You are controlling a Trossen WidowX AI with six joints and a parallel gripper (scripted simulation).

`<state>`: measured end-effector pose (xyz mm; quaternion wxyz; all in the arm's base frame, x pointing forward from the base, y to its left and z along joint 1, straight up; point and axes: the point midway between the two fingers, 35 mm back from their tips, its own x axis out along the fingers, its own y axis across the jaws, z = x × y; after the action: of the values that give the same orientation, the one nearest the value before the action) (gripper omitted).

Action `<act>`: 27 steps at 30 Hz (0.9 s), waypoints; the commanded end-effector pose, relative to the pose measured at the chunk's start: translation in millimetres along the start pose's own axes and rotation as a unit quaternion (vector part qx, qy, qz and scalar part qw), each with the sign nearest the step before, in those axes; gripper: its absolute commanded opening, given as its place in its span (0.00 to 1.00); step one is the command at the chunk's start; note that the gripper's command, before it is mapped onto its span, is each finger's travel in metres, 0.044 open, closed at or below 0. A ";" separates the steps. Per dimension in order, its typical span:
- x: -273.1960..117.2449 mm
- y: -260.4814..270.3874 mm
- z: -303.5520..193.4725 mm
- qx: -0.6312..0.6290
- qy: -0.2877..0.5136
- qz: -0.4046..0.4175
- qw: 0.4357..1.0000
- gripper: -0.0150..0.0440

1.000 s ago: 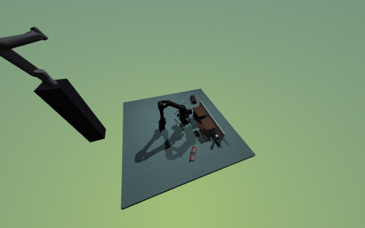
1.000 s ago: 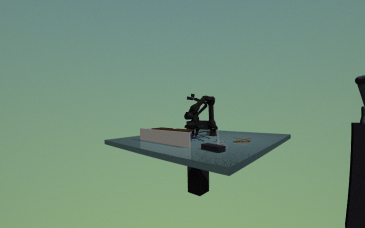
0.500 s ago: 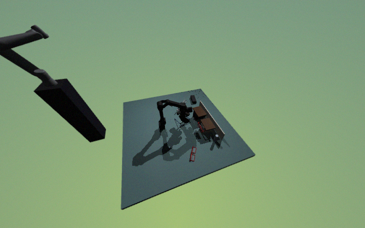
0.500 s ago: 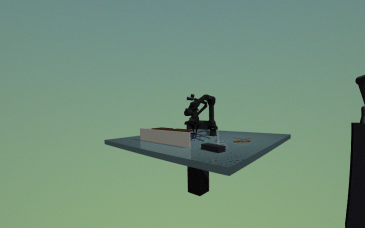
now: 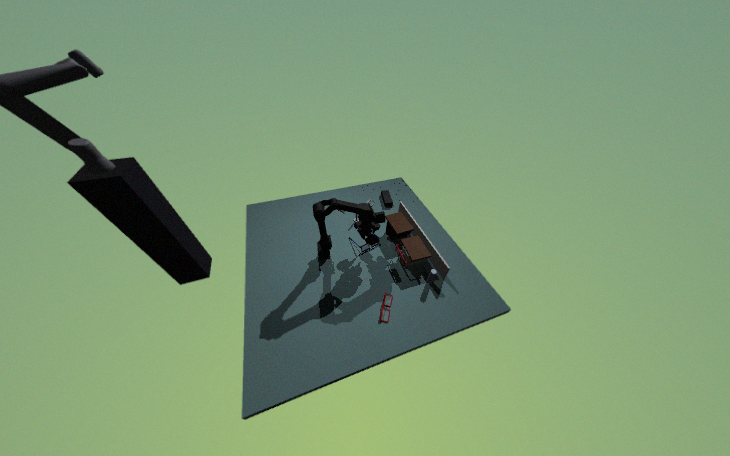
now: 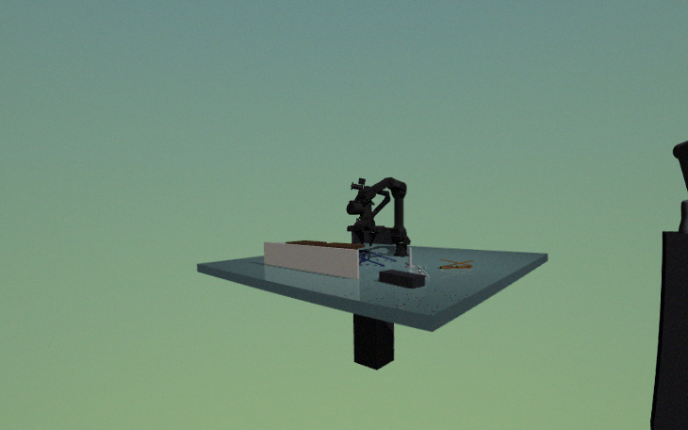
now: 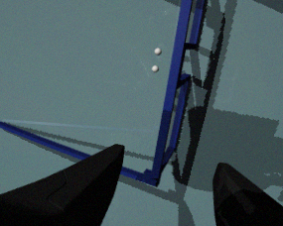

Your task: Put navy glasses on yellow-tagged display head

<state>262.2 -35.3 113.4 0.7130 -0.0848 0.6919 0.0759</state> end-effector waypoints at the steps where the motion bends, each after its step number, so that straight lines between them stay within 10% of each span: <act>1: -2.5 6.0 -2.1 -0.001 0.004 0.002 1.000 0.59; 27: 22.9 5.5 -0.5 -0.001 0.004 0.002 1.000 0.49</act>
<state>262.0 -30.3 96.5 0.7121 -0.0870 0.6923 0.0787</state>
